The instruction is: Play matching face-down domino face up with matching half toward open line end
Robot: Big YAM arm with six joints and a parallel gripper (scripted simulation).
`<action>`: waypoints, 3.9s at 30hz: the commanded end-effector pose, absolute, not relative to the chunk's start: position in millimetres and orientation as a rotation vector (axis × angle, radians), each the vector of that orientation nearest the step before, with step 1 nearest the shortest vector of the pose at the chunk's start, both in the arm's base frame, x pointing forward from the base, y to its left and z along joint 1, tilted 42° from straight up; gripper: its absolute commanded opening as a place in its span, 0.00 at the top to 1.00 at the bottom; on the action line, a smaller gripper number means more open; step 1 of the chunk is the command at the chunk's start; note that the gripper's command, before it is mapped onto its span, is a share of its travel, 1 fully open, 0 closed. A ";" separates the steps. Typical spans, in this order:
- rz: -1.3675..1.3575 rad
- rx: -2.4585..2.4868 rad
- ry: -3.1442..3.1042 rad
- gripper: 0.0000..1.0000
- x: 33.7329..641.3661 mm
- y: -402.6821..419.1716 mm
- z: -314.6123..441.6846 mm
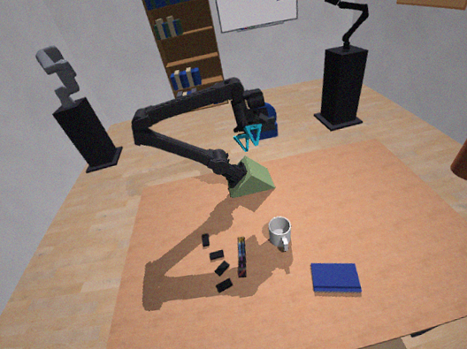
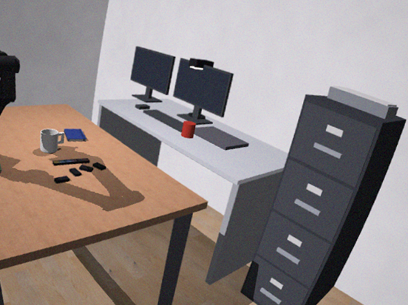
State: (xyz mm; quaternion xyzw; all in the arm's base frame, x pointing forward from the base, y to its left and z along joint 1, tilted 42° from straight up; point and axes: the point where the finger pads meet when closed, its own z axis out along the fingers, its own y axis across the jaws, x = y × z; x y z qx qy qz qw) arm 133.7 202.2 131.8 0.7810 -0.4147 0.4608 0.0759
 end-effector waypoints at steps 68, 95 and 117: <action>1.044 2.189 -2.065 0.00 189.6 230.0 119.4; 0.868 2.042 -2.450 0.00 228.8 242.6 124.8; 0.869 2.043 -2.450 0.00 229.0 242.5 124.9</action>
